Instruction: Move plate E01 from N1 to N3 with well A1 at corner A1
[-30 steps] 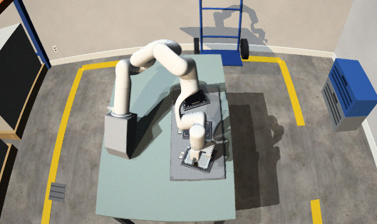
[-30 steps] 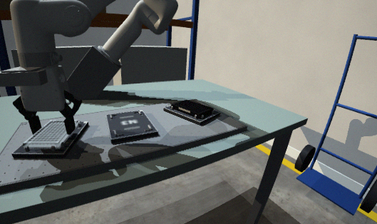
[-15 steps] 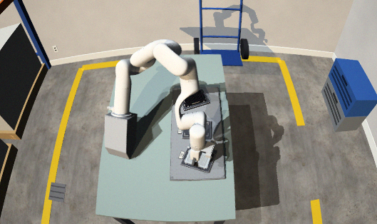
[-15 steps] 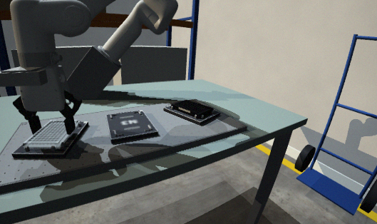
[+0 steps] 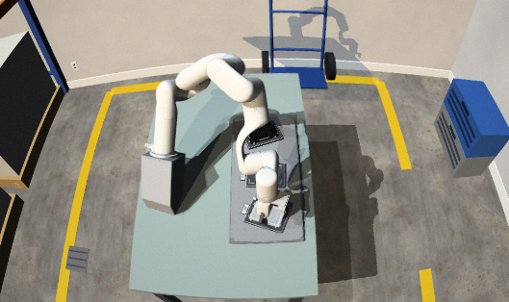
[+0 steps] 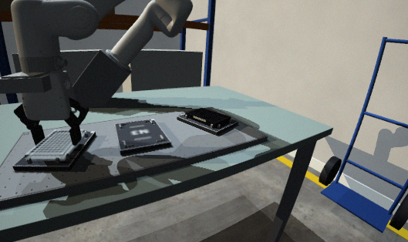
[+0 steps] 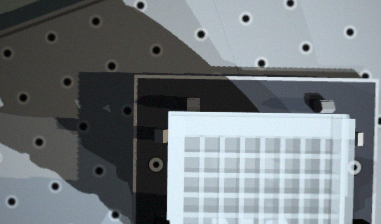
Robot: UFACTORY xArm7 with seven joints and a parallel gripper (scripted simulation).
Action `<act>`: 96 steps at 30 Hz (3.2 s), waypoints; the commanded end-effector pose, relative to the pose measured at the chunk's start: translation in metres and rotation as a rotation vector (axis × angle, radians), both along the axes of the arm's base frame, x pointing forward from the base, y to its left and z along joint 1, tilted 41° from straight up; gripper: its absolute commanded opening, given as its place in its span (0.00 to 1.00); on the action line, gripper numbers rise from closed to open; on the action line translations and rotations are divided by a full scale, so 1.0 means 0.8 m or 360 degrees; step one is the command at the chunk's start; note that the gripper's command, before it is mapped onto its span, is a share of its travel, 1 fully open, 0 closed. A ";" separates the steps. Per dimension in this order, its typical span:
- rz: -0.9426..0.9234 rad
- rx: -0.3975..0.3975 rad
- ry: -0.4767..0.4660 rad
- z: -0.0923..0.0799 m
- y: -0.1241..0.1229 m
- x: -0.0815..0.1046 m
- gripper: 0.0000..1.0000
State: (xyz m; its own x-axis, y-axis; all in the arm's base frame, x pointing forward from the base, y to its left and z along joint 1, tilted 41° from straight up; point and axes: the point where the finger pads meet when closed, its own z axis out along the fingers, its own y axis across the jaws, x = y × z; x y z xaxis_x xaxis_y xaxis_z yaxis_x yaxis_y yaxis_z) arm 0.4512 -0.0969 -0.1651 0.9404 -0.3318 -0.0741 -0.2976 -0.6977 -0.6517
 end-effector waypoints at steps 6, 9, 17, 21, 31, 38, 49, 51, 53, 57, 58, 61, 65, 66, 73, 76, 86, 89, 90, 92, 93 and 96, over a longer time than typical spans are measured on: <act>-0.0004 -0.0006 -0.0003 0.001 -0.003 0.001 0.00; -0.0004 -0.0006 -0.0003 0.002 -0.004 0.001 0.00; -0.0004 -0.0006 -0.0003 0.007 -0.008 0.000 0.00; -0.0004 -0.0006 -0.0003 0.008 -0.010 -0.001 0.00; -0.0004 -0.0006 -0.0003 0.015 -0.015 -0.002 0.00; -0.0004 -0.0006 -0.0003 0.018 -0.018 -0.003 0.00; -0.0005 -0.0006 -0.0003 0.023 -0.022 -0.004 0.00; -0.0004 -0.0006 -0.0003 0.025 -0.023 -0.004 0.00; -0.0005 -0.0006 -0.0003 0.026 -0.025 -0.005 0.00; -0.0005 -0.0006 -0.0003 0.032 -0.030 -0.006 0.00; -0.0005 -0.0006 -0.0003 0.034 -0.031 -0.006 0.00; -0.0005 -0.0006 -0.0003 0.039 -0.035 -0.007 0.00; -0.0005 -0.0006 -0.0003 0.045 -0.040 -0.009 0.00; -0.0005 -0.0006 -0.0003 0.047 -0.042 -0.009 0.00; -0.0005 -0.0006 -0.0003 0.055 -0.048 -0.011 0.00; -0.0005 -0.0006 -0.0003 0.059 -0.052 -0.012 0.00; -0.0005 -0.0006 -0.0003 0.072 -0.063 -0.015 0.00; -0.0005 -0.0006 -0.0003 0.077 -0.067 -0.016 0.00; -0.0005 -0.0006 -0.0003 0.078 -0.068 -0.016 0.00; -0.0005 -0.0006 -0.0003 0.081 -0.071 -0.017 0.00; -0.0005 -0.0006 -0.0003 0.083 -0.072 -0.017 0.00; -0.0005 -0.0006 -0.0003 0.088 -0.076 -0.018 0.00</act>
